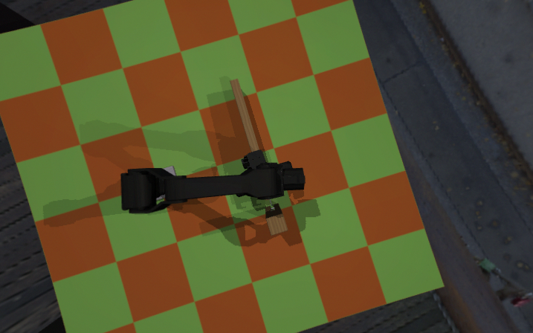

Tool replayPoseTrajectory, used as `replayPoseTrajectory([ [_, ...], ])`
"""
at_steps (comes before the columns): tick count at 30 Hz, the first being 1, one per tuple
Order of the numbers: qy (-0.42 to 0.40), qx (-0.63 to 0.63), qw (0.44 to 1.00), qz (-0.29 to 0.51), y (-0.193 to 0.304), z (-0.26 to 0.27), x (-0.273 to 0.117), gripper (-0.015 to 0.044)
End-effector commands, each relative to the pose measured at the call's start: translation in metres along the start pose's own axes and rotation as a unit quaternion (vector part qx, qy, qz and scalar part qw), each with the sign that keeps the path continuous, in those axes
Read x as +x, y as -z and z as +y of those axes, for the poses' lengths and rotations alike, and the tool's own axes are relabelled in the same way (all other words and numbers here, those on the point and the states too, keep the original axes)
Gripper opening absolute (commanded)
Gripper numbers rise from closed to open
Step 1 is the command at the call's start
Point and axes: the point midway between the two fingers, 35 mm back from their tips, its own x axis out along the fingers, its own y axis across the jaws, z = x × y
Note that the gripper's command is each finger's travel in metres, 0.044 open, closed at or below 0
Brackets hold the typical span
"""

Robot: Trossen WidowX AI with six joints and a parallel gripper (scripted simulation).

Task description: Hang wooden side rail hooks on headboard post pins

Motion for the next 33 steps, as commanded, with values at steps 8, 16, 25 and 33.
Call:
replayPoseTrajectory([
  [8, 0.003, -0.001, 1.000, 0.002, 0.0022, -0.0005, -0.0030, 0.0000],
  [16, 0.003, -0.001, 1.000, 0.002, 0.0029, -0.0011, -0.0035, 0.0000],
  [25, 0.003, -0.001, 1.000, 0.002, 0.0039, -0.0016, -0.0025, 0.0000],
  [33, 0.003, -0.001, 1.000, 0.002, 0.0048, -0.0008, -0.0016, 0.0000],
])
